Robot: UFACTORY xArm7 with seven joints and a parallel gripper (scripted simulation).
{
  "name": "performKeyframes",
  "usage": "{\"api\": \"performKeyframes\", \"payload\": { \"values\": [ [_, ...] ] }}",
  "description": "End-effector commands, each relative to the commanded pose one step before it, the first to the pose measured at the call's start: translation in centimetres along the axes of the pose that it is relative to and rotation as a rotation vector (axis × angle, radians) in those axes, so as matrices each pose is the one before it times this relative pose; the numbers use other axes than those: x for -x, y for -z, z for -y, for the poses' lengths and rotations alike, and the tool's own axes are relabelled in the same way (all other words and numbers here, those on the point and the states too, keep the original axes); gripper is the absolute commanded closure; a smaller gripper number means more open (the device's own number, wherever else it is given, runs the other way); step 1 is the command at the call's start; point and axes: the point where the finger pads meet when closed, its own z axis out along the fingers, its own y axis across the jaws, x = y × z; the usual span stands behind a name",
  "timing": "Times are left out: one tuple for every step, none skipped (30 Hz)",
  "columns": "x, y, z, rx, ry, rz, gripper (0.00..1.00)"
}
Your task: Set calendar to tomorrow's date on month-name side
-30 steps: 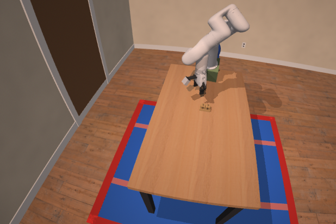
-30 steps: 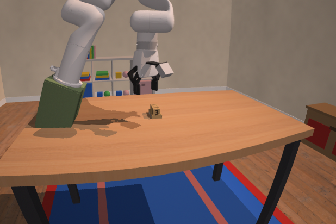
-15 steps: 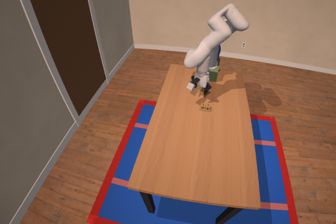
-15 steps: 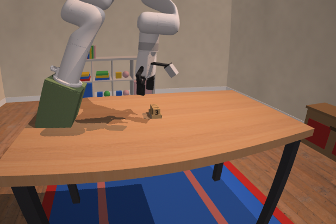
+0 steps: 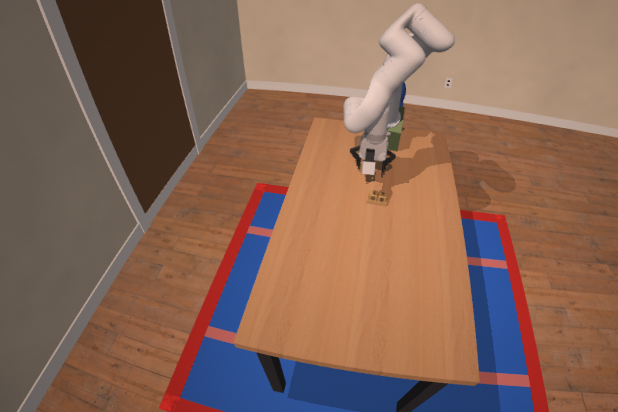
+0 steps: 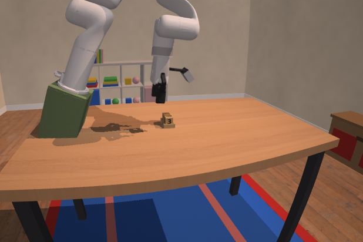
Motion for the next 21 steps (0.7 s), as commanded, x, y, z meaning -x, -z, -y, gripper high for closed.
{"api": "performKeyframes", "payload": {
  "values": [
    [-0.284, -0.052, 0.268, -0.00509, 0.17311, -0.00845, 0.00],
    [-0.051, -0.011, 0.035, 0.00025, 0.02561, 0.00027, 0.00],
    [-0.114, -0.022, 0.069, 0.00059, 0.05429, 0.00041, 0.00],
    [-0.091, -0.015, 0.045, 0.00050, 0.04036, 0.00018, 0.00],
    [-0.070, -0.011, 0.029, 0.00040, 0.02945, 0.00006, 0.00],
    [-0.124, -0.018, 0.044, 0.00077, 0.05016, -0.00003, 0.00],
    [0.000, 0.000, 0.000, 0.00000, 0.00000, 0.00000, 0.00],
    [0.000, 0.000, 0.000, 0.00000, 0.00000, 0.00000, 0.00],
    [-0.192, -0.024, 0.051, 0.00132, 0.07332, -0.00032, 0.00],
    [-0.191, -0.021, 0.029, 0.00147, 0.06837, -0.00057, 0.00],
    [-0.079, -0.008, 0.005, 0.00066, 0.02742, -0.00030, 0.00],
    [-0.076, -0.007, 0.002, 0.00066, 0.02575, -0.00031, 0.00],
    [-0.156, -0.014, -0.003, 0.00146, 0.05176, -0.00072, 0.00],
    [-0.129, -0.011, -0.012, 0.00130, 0.04158, -0.00066, 0.00],
    [-0.078, -0.006, -0.011, 0.00084, 0.02495, -0.00043, 0.00],
    [-0.182, -0.014, -0.033, 0.00207, 0.05691, -0.00106, 0.00],
    [-0.132, -0.009, -0.034, 0.00163, 0.04089, -0.00083, 0.00],
    [-0.052, -0.004, -0.016, 0.00067, 0.01600, -0.00034, 0.00],
    [-0.212, -0.013, -0.072, 0.00291, 0.06423, -0.00141, 0.00],
    [-0.134, -0.008, -0.057, 0.00200, 0.04049, -0.00093, 0.00],
    [-0.011, -0.001, -0.005, 0.00018, 0.00343, -0.00008, 0.00]
  ]
}}
